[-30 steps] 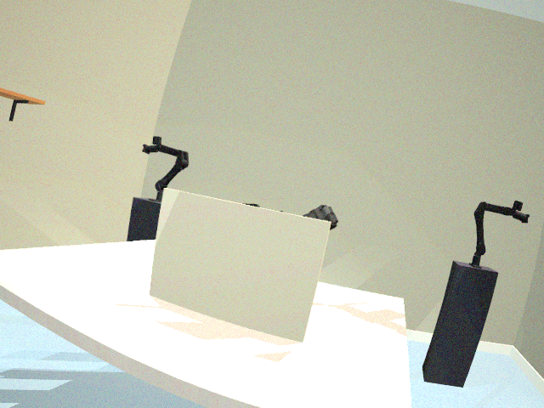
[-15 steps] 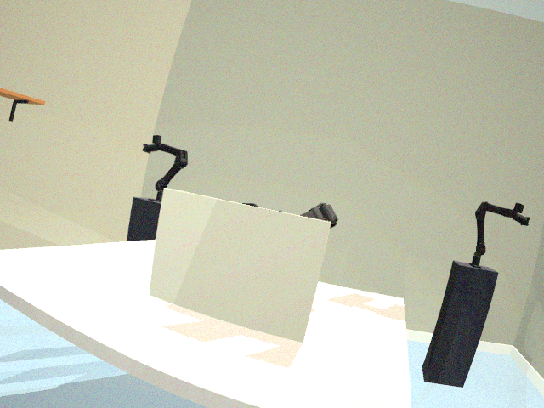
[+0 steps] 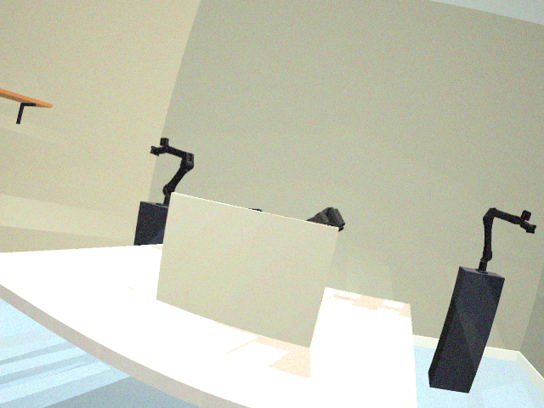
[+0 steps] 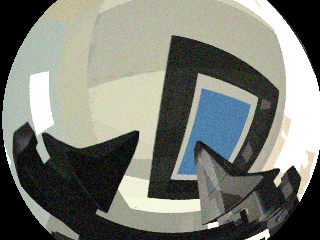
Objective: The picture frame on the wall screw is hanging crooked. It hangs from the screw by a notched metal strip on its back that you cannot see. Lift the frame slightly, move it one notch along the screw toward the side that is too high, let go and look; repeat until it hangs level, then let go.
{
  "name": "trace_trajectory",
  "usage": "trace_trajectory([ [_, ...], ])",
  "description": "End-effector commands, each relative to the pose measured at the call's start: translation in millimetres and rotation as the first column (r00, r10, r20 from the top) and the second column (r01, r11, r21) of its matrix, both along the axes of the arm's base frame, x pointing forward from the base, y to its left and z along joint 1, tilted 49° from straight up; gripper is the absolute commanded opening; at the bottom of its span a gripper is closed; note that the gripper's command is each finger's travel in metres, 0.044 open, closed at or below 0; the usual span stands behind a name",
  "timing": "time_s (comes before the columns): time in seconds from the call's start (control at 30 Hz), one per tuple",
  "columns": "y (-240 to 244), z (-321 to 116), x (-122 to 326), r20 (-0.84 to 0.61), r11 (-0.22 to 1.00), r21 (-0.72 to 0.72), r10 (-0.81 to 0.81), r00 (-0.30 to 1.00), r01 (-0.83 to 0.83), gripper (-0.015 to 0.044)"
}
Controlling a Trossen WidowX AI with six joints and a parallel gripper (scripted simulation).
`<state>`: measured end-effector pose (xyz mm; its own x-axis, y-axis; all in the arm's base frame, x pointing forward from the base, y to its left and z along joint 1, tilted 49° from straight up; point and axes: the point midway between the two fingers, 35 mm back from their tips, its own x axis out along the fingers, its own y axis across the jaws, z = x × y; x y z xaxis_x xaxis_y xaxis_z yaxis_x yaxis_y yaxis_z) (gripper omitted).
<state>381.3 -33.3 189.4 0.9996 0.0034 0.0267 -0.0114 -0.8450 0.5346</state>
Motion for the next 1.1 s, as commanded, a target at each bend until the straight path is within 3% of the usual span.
trace_trajectory([
  [0.0, -0.5, 1.1, 1.7, 0.004, 1.000, -0.004, -0.003, 1.000, 0.003, 0.0260],
  [1.07, -0.7, 1.4, 1.8, 0.004, 1.000, -0.004, -0.003, 1.000, 0.003, 0.0247],
])
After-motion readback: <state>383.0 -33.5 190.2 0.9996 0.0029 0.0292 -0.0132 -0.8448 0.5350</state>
